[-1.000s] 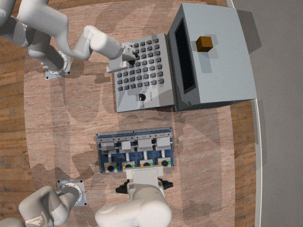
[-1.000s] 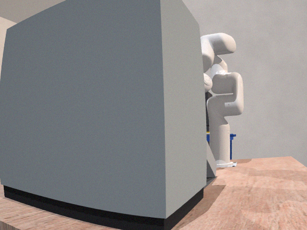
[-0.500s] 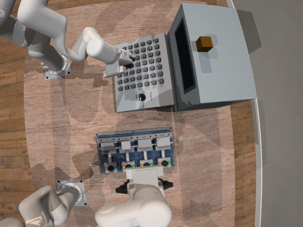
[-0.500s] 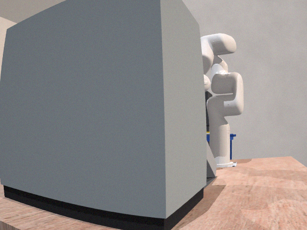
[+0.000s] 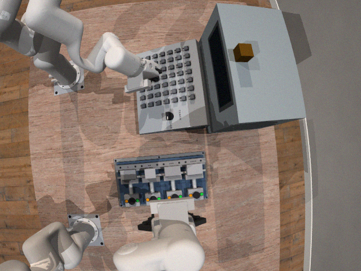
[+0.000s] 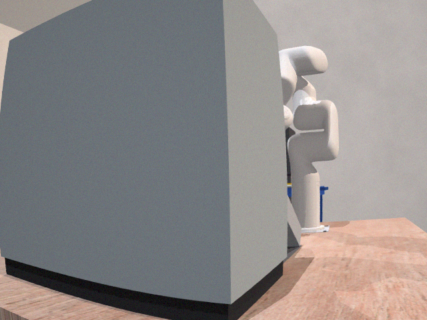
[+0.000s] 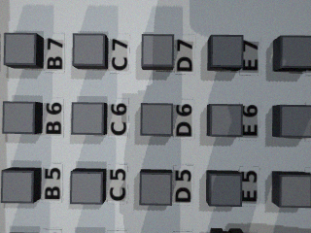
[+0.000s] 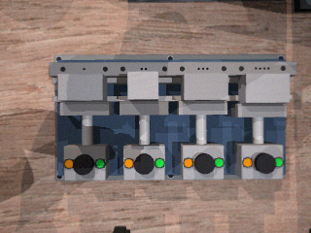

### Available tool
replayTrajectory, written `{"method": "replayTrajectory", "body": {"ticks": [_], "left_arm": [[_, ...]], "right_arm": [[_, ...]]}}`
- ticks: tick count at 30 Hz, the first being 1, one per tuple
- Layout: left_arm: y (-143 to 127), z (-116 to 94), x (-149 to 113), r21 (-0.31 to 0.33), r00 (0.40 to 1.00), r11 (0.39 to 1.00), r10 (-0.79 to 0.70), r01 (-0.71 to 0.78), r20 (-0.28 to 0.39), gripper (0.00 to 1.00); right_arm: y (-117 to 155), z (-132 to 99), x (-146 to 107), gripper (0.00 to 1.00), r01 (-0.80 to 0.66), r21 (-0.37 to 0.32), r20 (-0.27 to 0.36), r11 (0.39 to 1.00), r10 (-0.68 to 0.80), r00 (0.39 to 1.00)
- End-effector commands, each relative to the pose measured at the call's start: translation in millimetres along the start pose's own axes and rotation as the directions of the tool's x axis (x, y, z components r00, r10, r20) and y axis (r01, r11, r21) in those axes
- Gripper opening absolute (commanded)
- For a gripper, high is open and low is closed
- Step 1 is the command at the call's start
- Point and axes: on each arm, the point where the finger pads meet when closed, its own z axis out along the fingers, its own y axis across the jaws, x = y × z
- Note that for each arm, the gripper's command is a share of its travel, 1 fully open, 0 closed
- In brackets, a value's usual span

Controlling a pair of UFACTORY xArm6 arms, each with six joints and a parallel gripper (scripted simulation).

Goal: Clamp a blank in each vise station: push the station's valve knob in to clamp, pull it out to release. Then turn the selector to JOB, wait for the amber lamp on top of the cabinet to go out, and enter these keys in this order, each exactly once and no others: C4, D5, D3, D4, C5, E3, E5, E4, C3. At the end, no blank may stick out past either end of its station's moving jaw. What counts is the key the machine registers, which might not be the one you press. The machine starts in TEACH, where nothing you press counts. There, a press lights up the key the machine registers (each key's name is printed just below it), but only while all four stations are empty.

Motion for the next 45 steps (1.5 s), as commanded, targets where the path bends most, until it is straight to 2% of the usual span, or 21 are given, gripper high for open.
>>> {"method": "replayTrajectory", "body": {"ticks": [1,20,24,28,30,34,36,45], "left_arm": [[-2.0,-0.5,0.4,0.005,1.0,1.0,-0.001,0.001,-0.001,0.0],[-2.0,-0.1,0.4,0.005,1.0,1.0,-0.001,0.001,-0.001,0.0],[-2.0,-9.0,0.4,0.005,1.0,1.0,-0.001,0.001,-0.001,0.0],[-2.0,-9.4,-0.1,0.005,1.0,1.0,-0.001,0.001,-0.001,0.0],[-2.0,-9.4,-10.0,0.005,1.0,1.0,0.0,0.0,-0.001,0.0],[-2.1,-9.4,-52.3,0.005,1.0,1.0,0.0,0.0,0.0,0.0],[-2.1,-9.4,-65.2,0.005,1.0,1.0,0.0,0.0,0.0,0.0],[-2.1,-9.4,-67.9,0.005,1.0,1.0,0.0,0.0,0.0,0.0]], "right_arm": [[0.5,-1.8,0.2,1.0,0.0,-0.005,-0.002,1.0,0.0,1.0],[0.5,-1.8,0.2,1.0,0.0,-0.005,-0.002,1.0,0.0,1.0],[0.5,-1.8,0.2,1.0,0.0,-0.005,-0.002,1.0,0.0,1.0],[0.5,-1.8,0.2,1.0,0.0,-0.005,-0.002,1.0,0.0,1.0],[0.5,-1.8,0.2,1.0,0.0,-0.005,-0.002,1.0,0.0,1.0],[0.5,-1.8,0.2,1.0,0.0,-0.005,-0.002,1.0,0.0,1.0],[0.5,-1.8,0.2,1.0,0.0,-0.005,-0.002,1.0,0.0,1.0],[0.5,-1.8,0.2,1.0,0.0,-0.005,-0.002,1.0,0.0,1.0]]}}
